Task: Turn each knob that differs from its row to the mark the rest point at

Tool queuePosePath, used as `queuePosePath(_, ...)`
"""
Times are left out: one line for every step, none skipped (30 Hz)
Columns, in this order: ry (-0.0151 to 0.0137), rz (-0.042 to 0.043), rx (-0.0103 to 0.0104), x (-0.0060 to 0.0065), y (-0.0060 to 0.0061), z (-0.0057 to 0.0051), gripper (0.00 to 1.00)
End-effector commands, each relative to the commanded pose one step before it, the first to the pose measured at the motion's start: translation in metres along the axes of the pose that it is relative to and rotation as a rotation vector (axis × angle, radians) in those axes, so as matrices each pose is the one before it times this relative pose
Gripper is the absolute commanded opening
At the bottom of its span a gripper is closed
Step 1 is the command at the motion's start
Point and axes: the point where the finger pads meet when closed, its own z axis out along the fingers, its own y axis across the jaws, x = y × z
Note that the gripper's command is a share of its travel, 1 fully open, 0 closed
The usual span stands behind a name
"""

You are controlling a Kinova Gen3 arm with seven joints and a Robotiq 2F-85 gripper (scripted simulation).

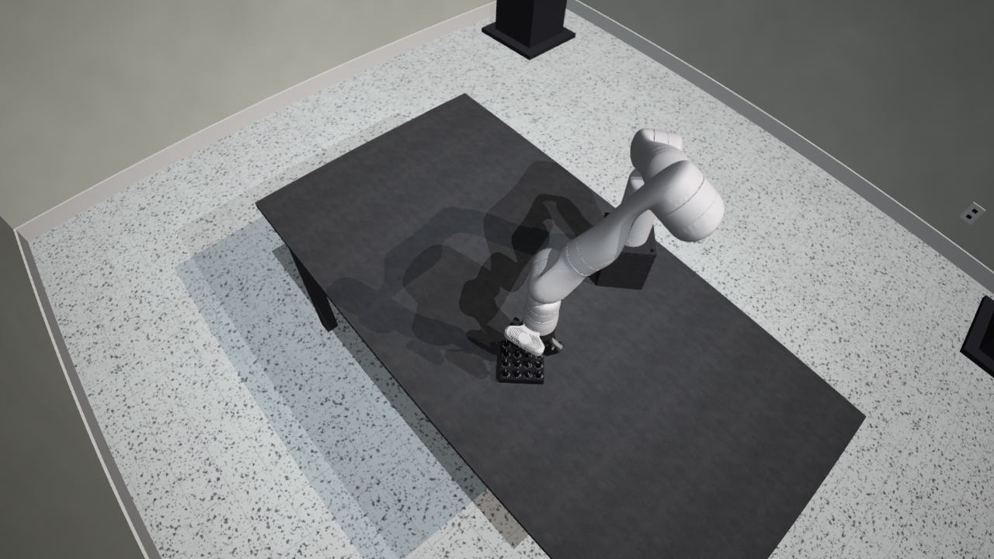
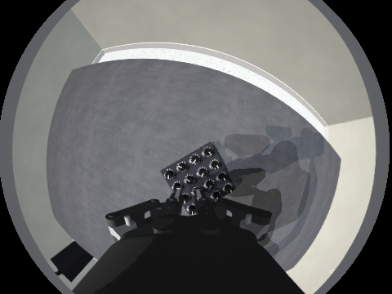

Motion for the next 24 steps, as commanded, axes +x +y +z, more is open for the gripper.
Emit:
queuePosePath(-0.01114,0.07682,-0.00519,-0.00246,-0.00414,-0.00042,0.19)
queuePosePath(-0.00086,0.04421,-0.00013,-0.00071,-0.00054,-0.00044,0.19)
queuePosePath(-0.00066,0.04478,-0.00012,-0.00068,-0.00054,-0.00047,0.19)
queuePosePath(0.0,0.0,0.0,0.0,0.0,0.0,0.19)
queuePosePath(0.0,0.0,0.0,0.0,0.0,0.0,0.19)
queuePosePath(-0.00044,0.04519,-0.00008,-0.00065,-0.00054,-0.0005,0.19)
queuePosePath(-0.00023,0.04542,-0.00003,-0.00061,-0.00054,-0.00053,0.19)
queuePosePath(-0.00002,0.04547,0.00005,-0.00057,-0.00054,-0.00055,0.19)
queuePosePath(0.00018,0.04536,0.00014,-0.00053,-0.00055,-0.00058,0.19)
queuePosePath(0.00037,0.04506,0.00025,-0.00049,-0.00056,-0.0006,0.19)
queuePosePath(0.00055,0.0446,0.00037,-0.00045,-0.00057,-0.00061,0.19)
queuePosePath(0.00071,0.04397,0.0005,-0.00042,-0.00058,-0.00063,0.19)
queuePosePath(0.00085,0.04317,0.00063,-0.00038,-0.0006,-0.00064,0.19)
queuePosePath(0.00096,0.04222,0.00077,-0.00035,-0.00061,-0.00065,0.19)
queuePosePath(0.00106,0.04111,0.00091,-0.00032,-0.00062,-0.00065,0.19)
queuePosePath(0.00113,0.03985,0.00104,-0.0003,-0.00063,-0.00065,0.19)
queuePosePath(0.00117,0.03846,0.00116,-0.00028,-0.00064,-0.00065,0.19)
queuePosePath(0.00119,0.03694,0.00126,-0.00026,-0.00064,-0.00064,0.19)
queuePosePath(0.0012,0.0353,0.00135,-0.00024,-0.00064,-0.00063,0.19)
queuePosePath(0.00118,0.03355,0.00142,-0.00023,-0.00063,-0.00061,0.19)
queuePosePath(0.0,0.0,0.0,0.0,0.0,0.0,0.19)
queuePosePath(0.0,0.0,0.0,0.0,0.0,0.0,0.19)
queuePosePath(0.00114,0.03171,0.00147,-0.00021,-0.00062,-0.00059,0.19)
queuePosePath(0.0011,0.02978,0.00149,-0.0002,-0.0006,-0.00056,0.19)
